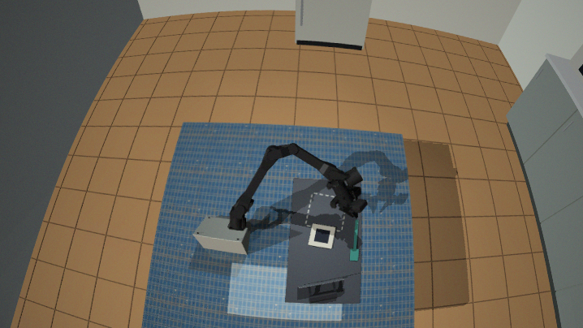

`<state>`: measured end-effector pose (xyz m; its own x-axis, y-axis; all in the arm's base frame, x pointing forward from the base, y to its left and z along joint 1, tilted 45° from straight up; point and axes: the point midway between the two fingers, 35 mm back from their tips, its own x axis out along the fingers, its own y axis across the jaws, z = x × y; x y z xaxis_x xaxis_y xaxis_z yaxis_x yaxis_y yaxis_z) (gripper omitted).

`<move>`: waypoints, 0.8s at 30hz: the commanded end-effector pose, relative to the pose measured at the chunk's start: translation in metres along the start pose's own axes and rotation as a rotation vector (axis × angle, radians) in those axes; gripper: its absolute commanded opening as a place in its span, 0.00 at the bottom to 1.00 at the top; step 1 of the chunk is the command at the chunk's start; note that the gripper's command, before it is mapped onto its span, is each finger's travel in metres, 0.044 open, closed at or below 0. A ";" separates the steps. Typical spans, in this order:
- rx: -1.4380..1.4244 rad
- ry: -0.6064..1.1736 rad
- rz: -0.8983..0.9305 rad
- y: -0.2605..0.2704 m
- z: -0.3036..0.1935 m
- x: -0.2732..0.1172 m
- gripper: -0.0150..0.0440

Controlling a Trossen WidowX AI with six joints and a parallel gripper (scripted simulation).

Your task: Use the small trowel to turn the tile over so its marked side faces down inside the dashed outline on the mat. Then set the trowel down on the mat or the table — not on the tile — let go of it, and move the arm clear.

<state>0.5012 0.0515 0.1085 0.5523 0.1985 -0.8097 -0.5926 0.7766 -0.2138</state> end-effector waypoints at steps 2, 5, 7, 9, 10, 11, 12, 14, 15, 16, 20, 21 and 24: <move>0.043 0.107 0.065 -0.028 -0.054 0.023 0.42; 0.084 0.163 0.112 -0.043 -0.090 0.033 0.42; 0.115 0.195 0.147 -0.052 -0.114 0.038 0.42; 0.148 0.223 0.182 -0.060 -0.139 0.043 0.42; 0.165 0.235 0.200 -0.063 -0.151 0.045 0.42; 0.181 0.248 0.222 -0.065 -0.163 0.046 0.42; 0.197 0.260 0.245 -0.067 -0.174 0.048 0.42; 0.232 0.281 0.290 -0.070 -0.198 0.050 0.42; 0.250 0.289 0.313 -0.071 -0.209 0.051 0.42; 0.269 0.296 0.336 -0.072 -0.220 0.052 0.42; 0.349 0.312 0.430 -0.073 -0.264 0.053 0.42; 0.370 0.313 0.453 -0.073 -0.275 0.052 0.42; 0.435 0.309 0.522 -0.071 -0.306 0.051 0.42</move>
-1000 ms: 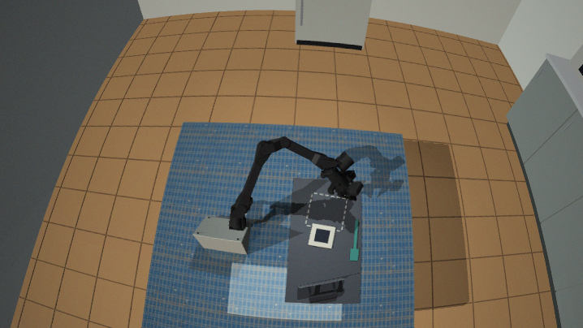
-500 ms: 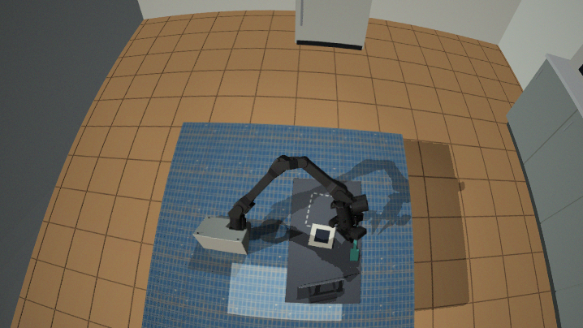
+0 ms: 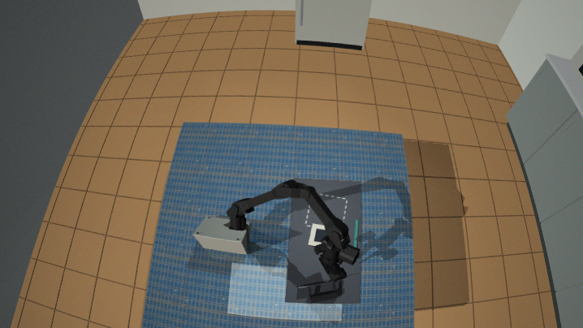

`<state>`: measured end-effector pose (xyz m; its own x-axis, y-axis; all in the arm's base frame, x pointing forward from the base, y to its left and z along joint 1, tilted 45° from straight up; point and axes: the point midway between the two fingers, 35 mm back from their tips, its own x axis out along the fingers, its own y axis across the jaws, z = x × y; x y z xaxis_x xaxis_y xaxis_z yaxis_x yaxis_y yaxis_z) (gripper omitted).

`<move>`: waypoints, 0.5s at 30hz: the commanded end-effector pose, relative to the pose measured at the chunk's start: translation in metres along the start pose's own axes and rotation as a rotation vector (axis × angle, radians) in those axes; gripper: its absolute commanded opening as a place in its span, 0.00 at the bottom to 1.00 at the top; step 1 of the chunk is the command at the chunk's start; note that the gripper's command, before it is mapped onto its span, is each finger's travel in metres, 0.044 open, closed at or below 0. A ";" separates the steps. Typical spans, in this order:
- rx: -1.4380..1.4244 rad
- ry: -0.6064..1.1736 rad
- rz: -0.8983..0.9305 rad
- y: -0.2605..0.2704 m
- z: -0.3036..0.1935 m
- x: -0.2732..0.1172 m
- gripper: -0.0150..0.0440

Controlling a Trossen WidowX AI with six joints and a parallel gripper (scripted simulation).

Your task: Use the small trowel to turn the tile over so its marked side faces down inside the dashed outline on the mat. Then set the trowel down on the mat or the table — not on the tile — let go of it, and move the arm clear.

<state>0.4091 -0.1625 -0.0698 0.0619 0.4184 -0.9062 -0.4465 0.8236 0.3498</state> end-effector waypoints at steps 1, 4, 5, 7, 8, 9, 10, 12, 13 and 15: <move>0.060 -0.008 0.099 -0.011 -0.034 0.009 0.42; 0.114 -0.025 0.179 -0.018 -0.062 0.014 0.42; 0.132 -0.033 0.205 -0.020 -0.071 0.016 0.42; 0.168 -0.053 0.258 -0.023 -0.088 0.019 0.42; 0.186 -0.065 0.284 -0.024 -0.097 0.021 0.42; 0.201 -0.075 0.305 -0.025 -0.104 0.022 0.42; 0.210 -0.082 0.318 -0.025 -0.109 0.023 0.42; 0.213 -0.084 0.322 -0.025 -0.110 0.023 0.42; 0.213 -0.084 0.322 -0.025 -0.110 0.023 0.42; 0.216 -0.077 0.312 -0.026 -0.110 0.023 0.42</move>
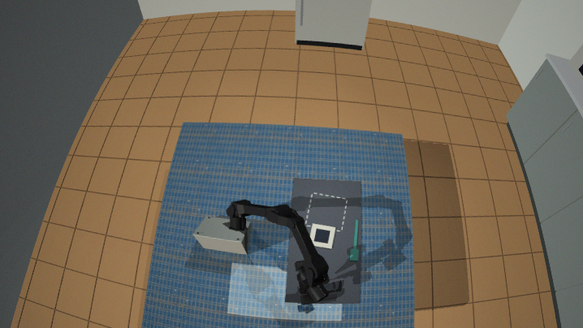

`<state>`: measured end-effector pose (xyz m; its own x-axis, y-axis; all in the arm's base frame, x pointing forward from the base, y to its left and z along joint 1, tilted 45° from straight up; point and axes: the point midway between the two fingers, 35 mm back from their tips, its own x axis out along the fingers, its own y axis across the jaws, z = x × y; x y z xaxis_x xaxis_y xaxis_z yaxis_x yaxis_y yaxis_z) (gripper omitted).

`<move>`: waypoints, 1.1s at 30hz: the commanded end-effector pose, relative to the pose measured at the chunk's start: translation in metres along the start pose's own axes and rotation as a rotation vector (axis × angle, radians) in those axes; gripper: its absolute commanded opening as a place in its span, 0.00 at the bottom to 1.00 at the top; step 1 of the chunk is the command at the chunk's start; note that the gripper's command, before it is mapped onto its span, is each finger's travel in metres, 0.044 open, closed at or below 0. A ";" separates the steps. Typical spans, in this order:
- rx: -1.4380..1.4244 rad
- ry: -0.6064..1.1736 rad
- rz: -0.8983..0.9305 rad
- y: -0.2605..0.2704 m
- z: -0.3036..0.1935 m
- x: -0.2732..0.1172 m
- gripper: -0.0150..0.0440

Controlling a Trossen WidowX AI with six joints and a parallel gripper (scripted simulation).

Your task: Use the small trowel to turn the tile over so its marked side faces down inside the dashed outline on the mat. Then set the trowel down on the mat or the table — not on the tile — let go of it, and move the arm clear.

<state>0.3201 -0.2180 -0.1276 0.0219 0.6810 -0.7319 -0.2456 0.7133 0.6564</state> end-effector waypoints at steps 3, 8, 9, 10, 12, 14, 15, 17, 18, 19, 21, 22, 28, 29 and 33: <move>-0.007 0.003 -0.008 0.001 0.003 -0.001 0.42; -0.008 0.002 -0.001 0.001 0.002 0.004 0.42; -0.008 0.002 0.000 0.001 0.002 0.006 0.42; -0.008 0.002 0.000 0.001 0.002 0.008 0.42; -0.009 0.001 0.001 0.001 0.001 0.011 0.42; -0.009 0.000 0.002 0.001 0.001 0.014 0.42; -0.009 0.000 0.002 0.001 0.001 0.016 0.42; -0.010 -0.001 0.003 0.001 0.000 0.019 0.42; -0.010 -0.001 0.004 0.002 0.000 0.021 0.42; -0.010 -0.001 0.004 0.002 0.000 0.022 0.42; -0.011 -0.002 0.005 0.002 0.000 0.026 0.42; -0.011 -0.002 0.005 0.002 -0.001 0.027 0.42; -0.012 -0.004 0.008 0.003 -0.002 0.037 0.42; -0.013 -0.004 0.008 0.003 -0.003 0.038 0.42; -0.014 -0.006 0.010 0.004 -0.004 0.045 0.42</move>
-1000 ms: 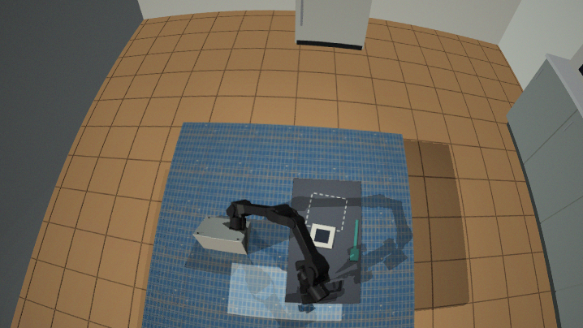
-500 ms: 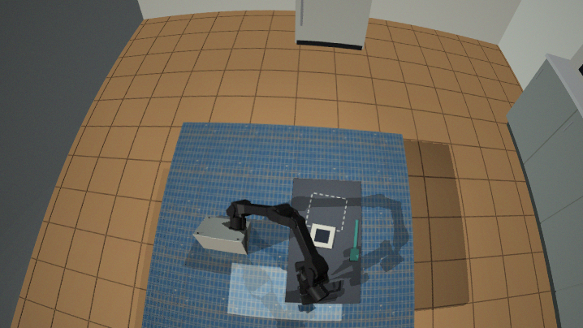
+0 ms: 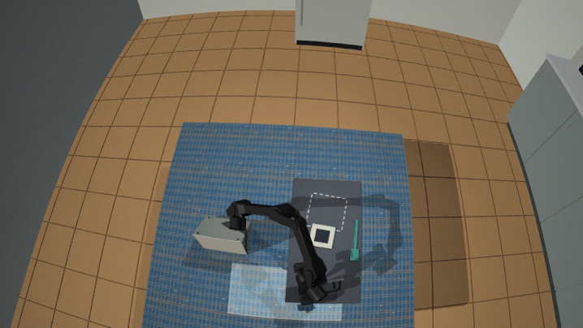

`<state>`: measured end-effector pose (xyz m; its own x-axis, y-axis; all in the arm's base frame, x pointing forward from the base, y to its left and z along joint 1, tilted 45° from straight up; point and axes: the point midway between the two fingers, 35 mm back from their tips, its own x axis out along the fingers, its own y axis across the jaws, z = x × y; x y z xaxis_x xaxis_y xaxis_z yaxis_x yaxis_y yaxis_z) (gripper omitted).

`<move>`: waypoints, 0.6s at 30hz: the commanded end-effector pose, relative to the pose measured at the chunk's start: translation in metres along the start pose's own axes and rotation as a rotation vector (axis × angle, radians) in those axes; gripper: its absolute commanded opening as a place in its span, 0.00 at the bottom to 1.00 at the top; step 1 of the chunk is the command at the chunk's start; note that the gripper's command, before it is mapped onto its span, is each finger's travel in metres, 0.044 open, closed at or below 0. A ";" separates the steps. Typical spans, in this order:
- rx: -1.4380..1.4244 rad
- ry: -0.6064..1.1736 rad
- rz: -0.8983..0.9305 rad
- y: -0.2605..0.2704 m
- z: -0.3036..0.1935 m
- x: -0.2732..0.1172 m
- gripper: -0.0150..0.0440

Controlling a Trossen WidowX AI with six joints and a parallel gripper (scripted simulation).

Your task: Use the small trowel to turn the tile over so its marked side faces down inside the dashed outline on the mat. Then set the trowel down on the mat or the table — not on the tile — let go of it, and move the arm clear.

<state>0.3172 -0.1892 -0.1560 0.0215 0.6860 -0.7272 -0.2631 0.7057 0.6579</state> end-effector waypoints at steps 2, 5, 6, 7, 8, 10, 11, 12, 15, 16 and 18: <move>0.004 -0.005 0.004 0.002 -0.001 0.008 0.42; 0.003 -0.006 0.006 0.002 -0.002 0.013 0.42; 0.003 -0.006 0.006 0.003 -0.002 0.014 0.42; 0.003 -0.006 0.007 0.003 -0.003 0.015 0.42; 0.003 -0.006 0.007 0.003 -0.003 0.016 0.42; 0.002 -0.006 0.007 0.003 -0.003 0.016 0.42; 0.002 -0.006 0.007 0.003 -0.003 0.016 0.42; -0.001 -0.001 0.006 0.003 -0.003 0.015 0.42; 0.001 -0.004 0.007 0.009 -0.003 0.014 0.42; 0.002 -0.005 0.007 0.012 -0.003 0.014 0.42; 0.003 -0.006 0.008 0.015 -0.003 0.014 0.42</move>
<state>0.3106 -0.1726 -0.1622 0.0187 0.6916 -0.7220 -0.2632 0.7001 0.6638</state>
